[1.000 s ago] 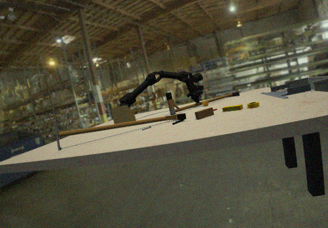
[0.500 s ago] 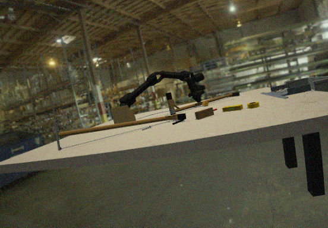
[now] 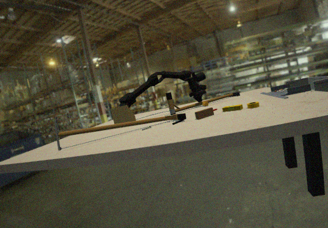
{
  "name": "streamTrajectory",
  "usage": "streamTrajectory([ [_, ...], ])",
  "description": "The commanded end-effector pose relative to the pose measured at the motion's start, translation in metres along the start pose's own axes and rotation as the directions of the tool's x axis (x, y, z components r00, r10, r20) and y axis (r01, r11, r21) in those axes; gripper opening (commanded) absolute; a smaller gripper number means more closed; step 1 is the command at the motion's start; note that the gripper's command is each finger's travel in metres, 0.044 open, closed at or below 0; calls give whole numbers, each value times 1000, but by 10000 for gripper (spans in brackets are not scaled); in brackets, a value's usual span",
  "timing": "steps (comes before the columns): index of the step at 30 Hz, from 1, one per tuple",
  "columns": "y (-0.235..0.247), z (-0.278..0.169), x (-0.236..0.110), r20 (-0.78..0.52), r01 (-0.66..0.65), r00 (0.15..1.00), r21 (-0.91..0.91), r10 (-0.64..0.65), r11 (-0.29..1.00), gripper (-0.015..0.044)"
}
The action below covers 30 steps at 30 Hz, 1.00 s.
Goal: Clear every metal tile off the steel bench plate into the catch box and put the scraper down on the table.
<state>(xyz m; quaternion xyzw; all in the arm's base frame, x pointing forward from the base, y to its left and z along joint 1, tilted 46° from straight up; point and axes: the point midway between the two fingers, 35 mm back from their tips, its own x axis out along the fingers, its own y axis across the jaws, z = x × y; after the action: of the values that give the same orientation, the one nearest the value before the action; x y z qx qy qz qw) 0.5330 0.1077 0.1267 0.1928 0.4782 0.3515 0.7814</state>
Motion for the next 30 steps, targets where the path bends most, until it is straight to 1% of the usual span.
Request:
streamTrajectory([
  [1,-5,2,-1,5,3,1000,-4,-3,1000,0],
  [30,-33,8,1,5,3,1000,-4,-3,1000,0],
])
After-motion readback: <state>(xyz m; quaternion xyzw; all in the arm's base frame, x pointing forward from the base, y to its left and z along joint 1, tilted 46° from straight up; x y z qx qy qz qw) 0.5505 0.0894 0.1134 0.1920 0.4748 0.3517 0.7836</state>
